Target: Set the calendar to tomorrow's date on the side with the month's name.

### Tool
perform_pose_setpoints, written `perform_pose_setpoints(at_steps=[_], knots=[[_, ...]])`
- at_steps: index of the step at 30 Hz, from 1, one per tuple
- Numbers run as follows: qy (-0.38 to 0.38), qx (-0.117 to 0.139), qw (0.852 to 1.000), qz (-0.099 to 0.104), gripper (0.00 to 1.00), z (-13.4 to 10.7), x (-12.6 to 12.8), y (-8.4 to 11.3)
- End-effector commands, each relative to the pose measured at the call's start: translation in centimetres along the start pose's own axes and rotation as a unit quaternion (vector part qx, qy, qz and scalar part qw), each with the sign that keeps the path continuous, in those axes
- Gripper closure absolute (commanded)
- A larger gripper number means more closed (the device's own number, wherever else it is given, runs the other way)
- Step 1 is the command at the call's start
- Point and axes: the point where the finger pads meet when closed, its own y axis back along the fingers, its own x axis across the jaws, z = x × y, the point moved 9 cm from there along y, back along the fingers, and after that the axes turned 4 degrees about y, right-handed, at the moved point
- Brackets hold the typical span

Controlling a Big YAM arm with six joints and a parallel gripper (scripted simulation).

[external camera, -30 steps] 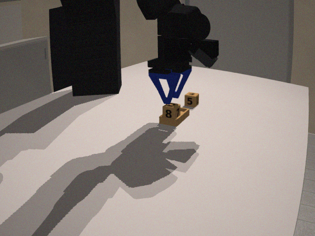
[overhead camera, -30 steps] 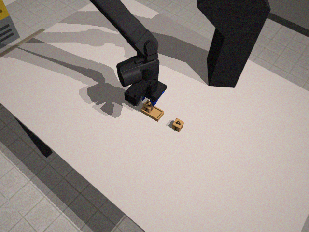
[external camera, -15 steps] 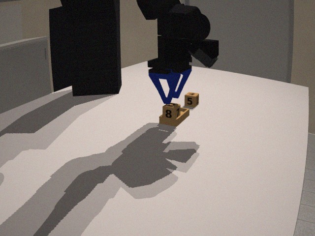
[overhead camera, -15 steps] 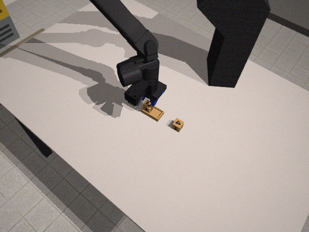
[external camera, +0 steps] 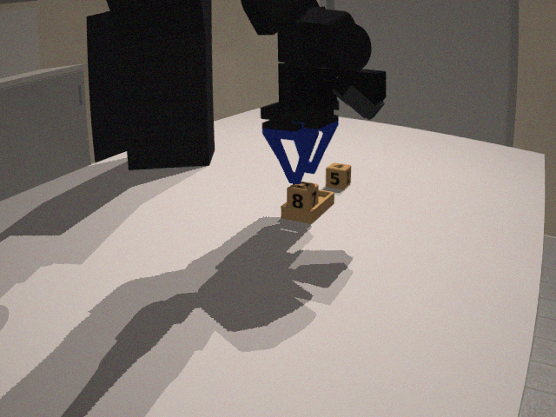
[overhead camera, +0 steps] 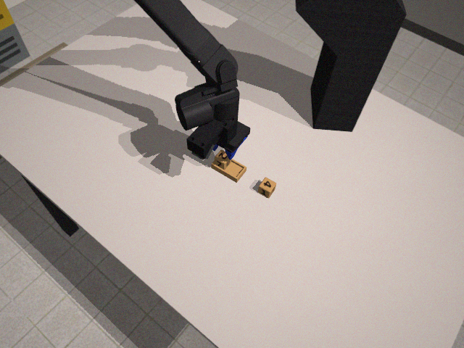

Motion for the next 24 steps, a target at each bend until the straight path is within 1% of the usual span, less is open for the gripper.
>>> perform_pose_setpoints(at_steps=[1, 24], knots=[[0.003, 0.001, 1.0, -0.001, 0.53, -0.14, -0.13, -0.47], [0.003, 0.003, 1.0, -0.001, 0.53, 0.05, -0.45, -0.32]])
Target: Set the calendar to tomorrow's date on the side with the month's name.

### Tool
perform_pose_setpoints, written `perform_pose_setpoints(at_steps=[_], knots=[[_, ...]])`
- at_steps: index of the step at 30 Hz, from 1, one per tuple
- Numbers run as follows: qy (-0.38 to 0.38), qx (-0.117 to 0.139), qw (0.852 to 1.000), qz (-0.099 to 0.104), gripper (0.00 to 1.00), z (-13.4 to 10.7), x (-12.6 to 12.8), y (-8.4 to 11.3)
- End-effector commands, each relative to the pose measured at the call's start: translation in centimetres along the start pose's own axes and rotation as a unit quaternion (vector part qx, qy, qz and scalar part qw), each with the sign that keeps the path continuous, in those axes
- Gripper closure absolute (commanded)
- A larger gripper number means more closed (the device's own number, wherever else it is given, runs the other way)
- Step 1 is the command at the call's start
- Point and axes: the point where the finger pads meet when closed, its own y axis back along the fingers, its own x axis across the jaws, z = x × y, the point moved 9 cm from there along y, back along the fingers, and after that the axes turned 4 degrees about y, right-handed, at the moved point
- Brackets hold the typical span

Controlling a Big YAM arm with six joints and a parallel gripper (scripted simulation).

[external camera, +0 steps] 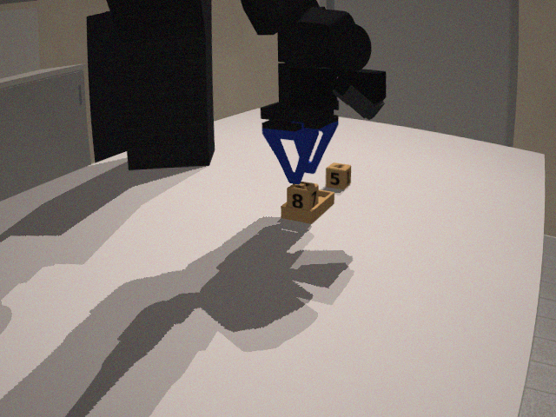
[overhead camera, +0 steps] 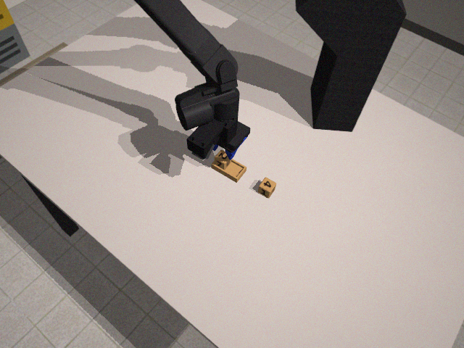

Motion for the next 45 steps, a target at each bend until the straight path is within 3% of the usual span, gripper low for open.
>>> perform_pose_setpoints(at_steps=[1, 45], knots=[[0.002, 0.002, 1.0, -0.001, 0.53, 0.06, -0.45, -0.32], [-0.001, -0.003, 1.0, -0.005, 0.53, 0.52, -0.92, -0.1]])
